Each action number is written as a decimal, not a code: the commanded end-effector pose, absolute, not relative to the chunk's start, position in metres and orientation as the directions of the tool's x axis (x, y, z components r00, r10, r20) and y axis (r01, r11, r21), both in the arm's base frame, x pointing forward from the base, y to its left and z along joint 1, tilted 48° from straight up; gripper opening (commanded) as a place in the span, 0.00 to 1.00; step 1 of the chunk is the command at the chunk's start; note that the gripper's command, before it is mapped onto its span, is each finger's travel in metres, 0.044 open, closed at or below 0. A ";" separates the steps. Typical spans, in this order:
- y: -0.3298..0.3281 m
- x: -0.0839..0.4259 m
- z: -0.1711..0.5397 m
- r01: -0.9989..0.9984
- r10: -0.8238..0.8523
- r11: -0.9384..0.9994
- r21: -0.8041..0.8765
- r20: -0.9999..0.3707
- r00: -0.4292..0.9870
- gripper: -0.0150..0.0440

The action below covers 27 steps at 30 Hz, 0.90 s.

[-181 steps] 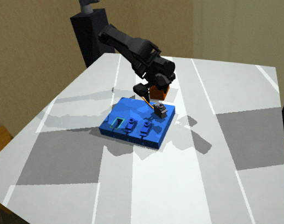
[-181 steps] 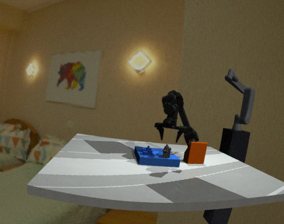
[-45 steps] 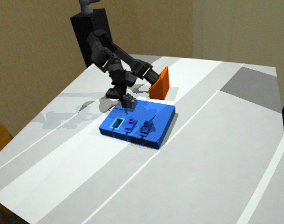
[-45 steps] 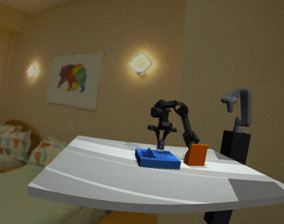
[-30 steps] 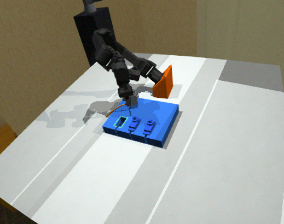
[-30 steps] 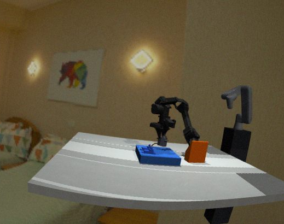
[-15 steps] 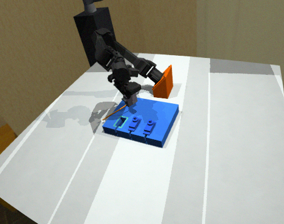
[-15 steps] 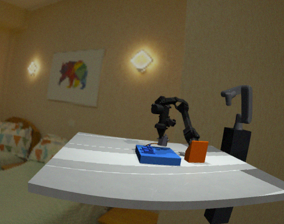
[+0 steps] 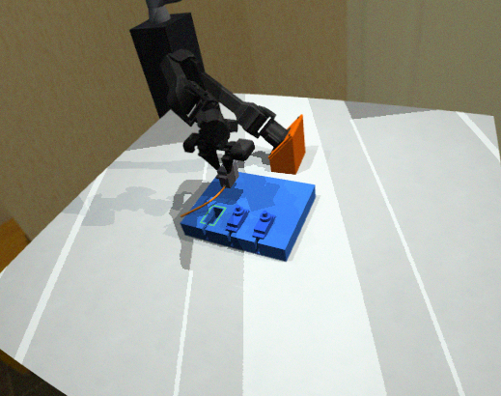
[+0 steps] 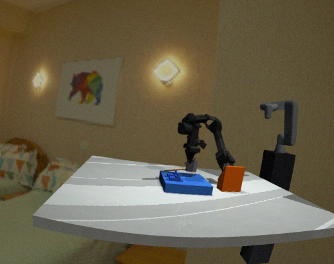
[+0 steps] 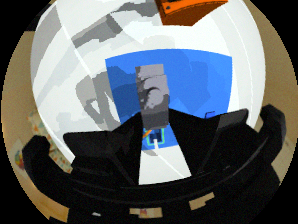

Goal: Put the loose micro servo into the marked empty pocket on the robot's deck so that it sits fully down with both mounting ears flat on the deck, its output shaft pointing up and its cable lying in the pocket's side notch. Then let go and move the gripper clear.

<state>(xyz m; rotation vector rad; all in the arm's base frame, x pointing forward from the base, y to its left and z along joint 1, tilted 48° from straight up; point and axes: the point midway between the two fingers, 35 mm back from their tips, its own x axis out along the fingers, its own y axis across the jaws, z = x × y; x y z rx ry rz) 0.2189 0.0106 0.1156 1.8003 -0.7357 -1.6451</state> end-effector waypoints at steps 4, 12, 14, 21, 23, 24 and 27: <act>0.012 0.229 0.118 0.002 -0.734 -0.676 0.737 -0.673 0.092 0.25; 0.014 0.260 0.120 0.000 -0.734 -0.676 0.737 -0.673 0.094 0.25; 0.014 0.268 0.121 0.000 -0.734 -0.676 0.737 -0.673 0.094 0.25; 0.016 0.296 0.123 -0.001 -0.733 -0.676 0.737 -0.673 0.095 0.25; 0.016 0.304 0.124 -0.002 -0.733 -0.676 0.737 -0.673 0.096 0.25; 0.017 0.308 0.124 -0.002 -0.733 -0.676 0.737 -0.673 0.096 0.25; 0.017 0.319 0.125 -0.003 -0.733 -0.676 0.737 -0.673 0.096 0.25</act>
